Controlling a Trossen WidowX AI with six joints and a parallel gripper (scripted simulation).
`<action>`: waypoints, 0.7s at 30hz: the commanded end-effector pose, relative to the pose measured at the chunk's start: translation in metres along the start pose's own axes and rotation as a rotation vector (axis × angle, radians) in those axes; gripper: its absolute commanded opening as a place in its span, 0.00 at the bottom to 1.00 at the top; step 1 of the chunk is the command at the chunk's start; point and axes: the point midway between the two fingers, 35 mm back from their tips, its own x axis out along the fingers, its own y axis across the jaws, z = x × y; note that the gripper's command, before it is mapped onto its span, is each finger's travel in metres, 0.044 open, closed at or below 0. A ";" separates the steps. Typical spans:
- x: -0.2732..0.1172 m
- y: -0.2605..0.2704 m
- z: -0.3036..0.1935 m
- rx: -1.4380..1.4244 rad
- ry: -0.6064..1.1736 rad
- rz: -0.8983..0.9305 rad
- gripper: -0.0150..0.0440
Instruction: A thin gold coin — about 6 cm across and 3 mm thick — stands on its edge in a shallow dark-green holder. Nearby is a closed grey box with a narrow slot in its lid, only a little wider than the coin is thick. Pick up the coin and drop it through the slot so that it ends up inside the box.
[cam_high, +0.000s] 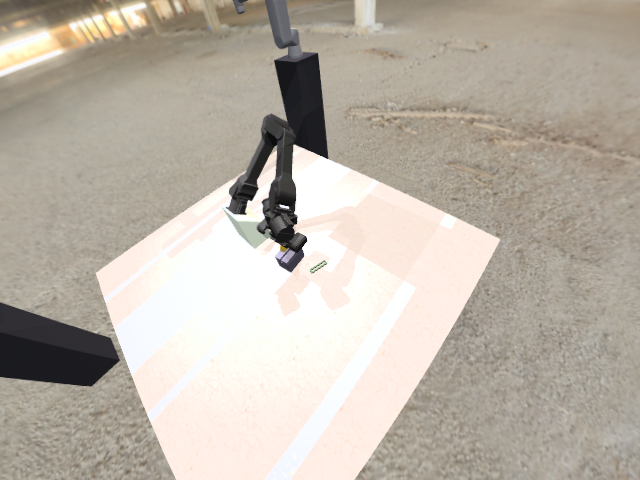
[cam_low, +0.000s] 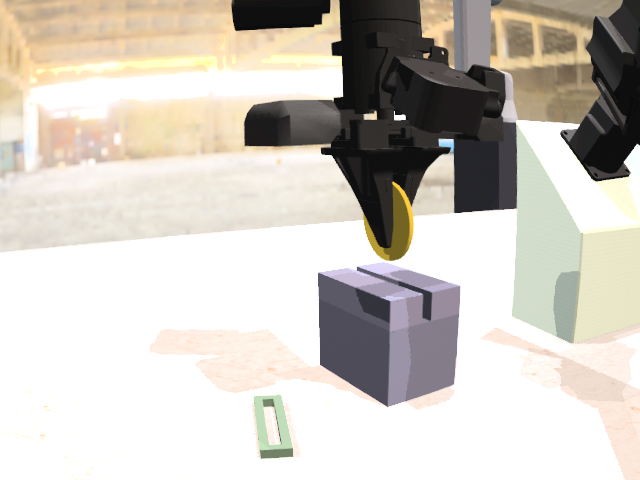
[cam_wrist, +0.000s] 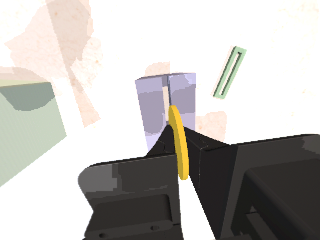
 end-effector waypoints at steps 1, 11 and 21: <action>0.003 0.001 0.000 0.007 -0.004 0.001 0.25; 0.008 -0.001 0.001 0.004 -0.005 0.001 0.25; 0.011 -0.001 0.000 -0.002 0.001 0.001 0.34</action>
